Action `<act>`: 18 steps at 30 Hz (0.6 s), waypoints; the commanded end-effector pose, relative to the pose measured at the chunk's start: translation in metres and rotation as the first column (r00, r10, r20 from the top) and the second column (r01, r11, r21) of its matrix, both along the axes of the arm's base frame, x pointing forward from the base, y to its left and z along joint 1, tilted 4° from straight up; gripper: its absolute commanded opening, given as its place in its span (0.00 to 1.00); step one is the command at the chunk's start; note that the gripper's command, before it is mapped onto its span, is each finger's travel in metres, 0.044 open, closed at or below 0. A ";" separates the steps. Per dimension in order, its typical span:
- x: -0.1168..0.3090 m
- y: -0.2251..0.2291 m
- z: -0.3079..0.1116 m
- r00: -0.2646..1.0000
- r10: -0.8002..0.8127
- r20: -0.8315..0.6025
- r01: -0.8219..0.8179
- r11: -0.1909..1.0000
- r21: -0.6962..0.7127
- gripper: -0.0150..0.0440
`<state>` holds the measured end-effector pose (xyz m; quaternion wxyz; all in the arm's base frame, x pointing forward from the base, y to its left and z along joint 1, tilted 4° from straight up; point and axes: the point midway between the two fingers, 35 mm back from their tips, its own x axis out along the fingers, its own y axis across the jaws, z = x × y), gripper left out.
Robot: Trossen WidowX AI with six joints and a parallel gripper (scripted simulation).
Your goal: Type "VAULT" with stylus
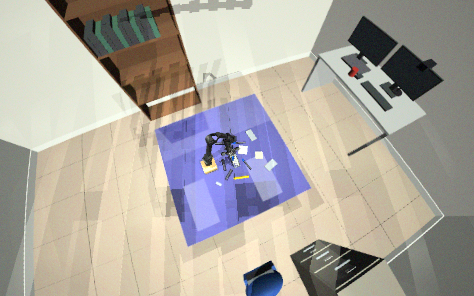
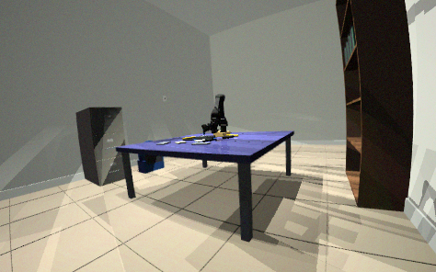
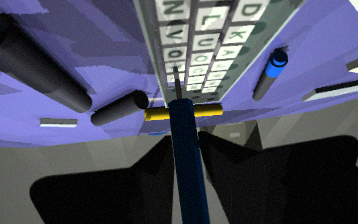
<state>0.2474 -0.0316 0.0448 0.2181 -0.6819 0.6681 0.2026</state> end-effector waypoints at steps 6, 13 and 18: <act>0.000 0.000 -0.004 1.000 0.002 0.000 -0.002 1.000 -0.002 0.39; 0.000 0.000 -0.003 1.000 0.002 0.000 -0.002 1.000 -0.002 0.39; 0.000 0.000 0.006 1.000 0.002 0.000 -0.002 1.000 -0.002 0.39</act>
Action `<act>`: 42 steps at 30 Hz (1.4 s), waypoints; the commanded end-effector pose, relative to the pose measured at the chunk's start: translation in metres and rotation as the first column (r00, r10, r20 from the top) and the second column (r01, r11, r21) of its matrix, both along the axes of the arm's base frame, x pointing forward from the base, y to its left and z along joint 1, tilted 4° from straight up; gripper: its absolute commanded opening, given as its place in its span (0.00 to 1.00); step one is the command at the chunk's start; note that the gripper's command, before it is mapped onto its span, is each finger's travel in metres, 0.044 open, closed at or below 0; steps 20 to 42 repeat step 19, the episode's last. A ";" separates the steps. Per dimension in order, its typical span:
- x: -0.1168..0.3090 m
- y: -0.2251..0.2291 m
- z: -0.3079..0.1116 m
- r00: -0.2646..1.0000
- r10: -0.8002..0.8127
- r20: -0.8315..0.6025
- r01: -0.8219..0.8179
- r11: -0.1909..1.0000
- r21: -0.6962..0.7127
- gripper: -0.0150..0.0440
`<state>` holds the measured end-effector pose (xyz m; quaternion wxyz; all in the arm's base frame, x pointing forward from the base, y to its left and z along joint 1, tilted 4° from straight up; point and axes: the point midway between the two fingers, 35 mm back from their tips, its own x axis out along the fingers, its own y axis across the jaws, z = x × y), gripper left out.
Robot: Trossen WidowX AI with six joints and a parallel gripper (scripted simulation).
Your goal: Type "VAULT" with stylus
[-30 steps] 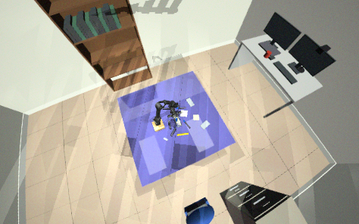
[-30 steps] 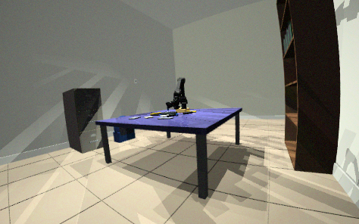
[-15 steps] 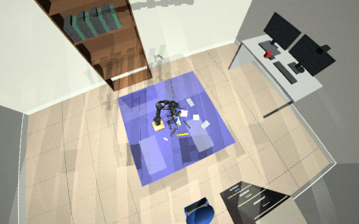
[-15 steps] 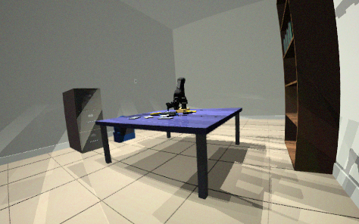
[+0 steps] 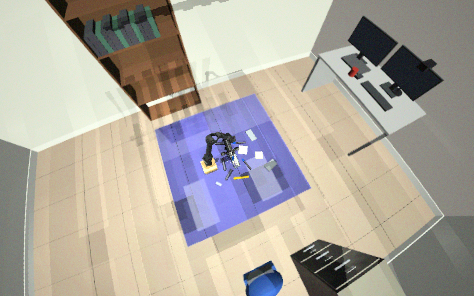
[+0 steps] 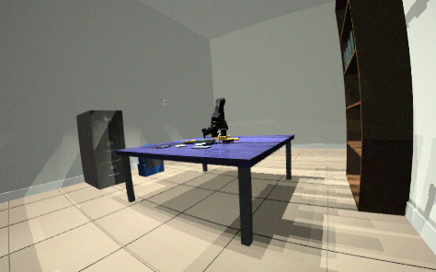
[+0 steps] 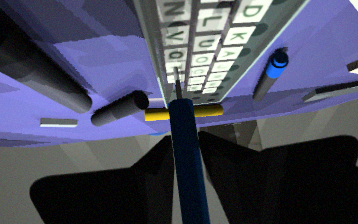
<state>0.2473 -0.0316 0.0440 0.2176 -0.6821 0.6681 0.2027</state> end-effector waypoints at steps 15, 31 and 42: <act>-0.001 -0.002 0.032 1.000 -0.003 0.005 0.003 1.000 0.001 0.40; -0.001 -0.002 0.032 1.000 -0.003 0.005 0.003 1.000 0.001 0.39; -0.001 -0.002 0.032 1.000 -0.003 0.005 0.003 1.000 0.001 0.39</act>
